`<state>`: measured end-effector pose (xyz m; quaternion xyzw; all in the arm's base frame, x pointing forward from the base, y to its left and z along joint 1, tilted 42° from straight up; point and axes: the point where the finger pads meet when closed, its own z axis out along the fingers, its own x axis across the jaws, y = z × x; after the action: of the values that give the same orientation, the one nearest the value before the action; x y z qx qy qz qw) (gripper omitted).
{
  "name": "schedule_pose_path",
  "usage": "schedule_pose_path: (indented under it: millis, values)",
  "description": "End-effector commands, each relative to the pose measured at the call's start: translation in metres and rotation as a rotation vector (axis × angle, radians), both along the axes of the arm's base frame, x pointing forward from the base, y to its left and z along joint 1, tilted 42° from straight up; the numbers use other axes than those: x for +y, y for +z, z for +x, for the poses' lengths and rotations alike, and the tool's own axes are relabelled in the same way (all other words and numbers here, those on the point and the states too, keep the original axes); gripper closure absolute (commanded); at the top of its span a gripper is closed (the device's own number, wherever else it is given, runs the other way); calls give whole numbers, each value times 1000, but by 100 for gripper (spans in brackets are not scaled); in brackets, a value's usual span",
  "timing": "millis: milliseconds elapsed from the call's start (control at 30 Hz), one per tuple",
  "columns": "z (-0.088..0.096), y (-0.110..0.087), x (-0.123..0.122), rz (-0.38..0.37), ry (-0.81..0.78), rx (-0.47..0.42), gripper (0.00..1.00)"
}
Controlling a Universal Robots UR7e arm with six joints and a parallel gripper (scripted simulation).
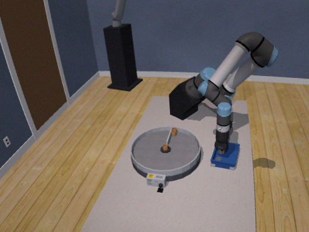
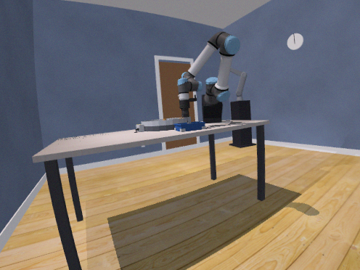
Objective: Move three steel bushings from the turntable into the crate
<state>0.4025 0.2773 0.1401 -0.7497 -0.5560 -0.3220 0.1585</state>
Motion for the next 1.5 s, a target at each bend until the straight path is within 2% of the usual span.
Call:
schedule_pose_path:
  millis: [0, 1467]
  values:
    - [2, -4, 4, 0, 0, -1, 100]
    - [6, -13, 11, 0, -1, -1, 100]
